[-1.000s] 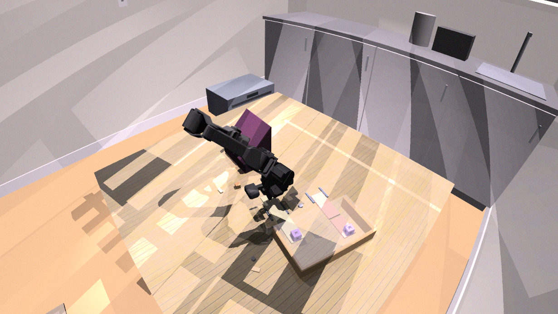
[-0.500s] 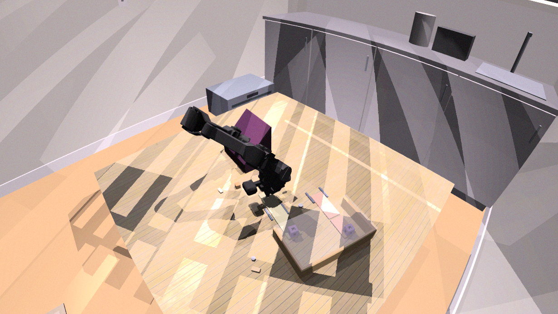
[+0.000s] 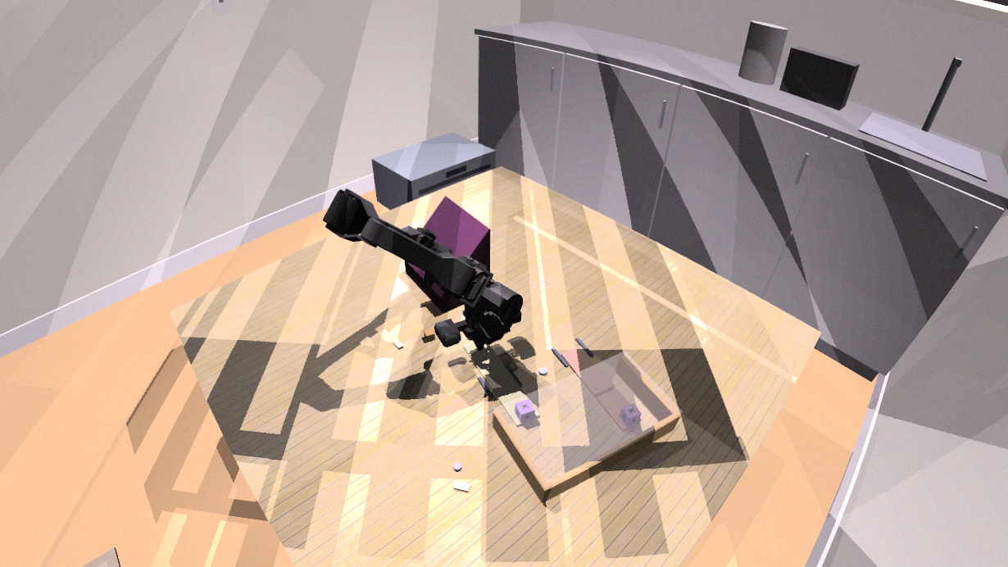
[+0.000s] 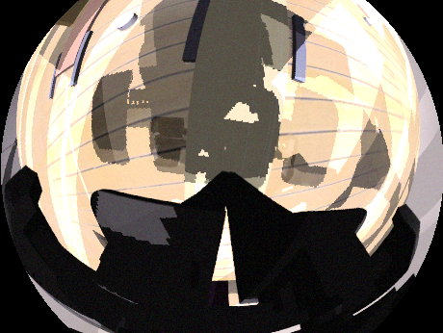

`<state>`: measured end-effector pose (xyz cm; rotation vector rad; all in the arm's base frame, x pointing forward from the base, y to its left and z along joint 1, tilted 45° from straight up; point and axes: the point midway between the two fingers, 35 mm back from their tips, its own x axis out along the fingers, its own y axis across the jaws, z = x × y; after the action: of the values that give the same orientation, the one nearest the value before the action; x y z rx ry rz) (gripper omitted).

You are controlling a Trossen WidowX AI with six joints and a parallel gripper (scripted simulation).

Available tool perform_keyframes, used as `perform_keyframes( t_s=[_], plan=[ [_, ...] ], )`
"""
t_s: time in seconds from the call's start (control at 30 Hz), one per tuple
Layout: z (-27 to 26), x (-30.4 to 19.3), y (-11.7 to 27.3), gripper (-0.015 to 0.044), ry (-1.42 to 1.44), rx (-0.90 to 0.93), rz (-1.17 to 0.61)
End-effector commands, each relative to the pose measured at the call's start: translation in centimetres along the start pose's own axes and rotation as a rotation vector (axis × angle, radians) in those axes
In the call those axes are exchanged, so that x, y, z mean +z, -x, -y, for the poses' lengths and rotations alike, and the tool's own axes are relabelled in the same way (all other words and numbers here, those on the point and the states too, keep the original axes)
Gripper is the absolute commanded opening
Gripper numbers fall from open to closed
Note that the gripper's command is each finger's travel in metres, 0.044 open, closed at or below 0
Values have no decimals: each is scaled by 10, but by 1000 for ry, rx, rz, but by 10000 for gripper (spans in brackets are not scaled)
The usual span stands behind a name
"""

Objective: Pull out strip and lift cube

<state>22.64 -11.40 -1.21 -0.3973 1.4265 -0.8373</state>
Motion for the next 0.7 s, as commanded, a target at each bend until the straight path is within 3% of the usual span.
perform_keyframes(
  t_s=[0.0, 0.67],
  plan=[
    [0, -17, -5, 0, 17, -3, -35],
    [0, -41, -5, 0, 18, -3, -36]
  ],
)
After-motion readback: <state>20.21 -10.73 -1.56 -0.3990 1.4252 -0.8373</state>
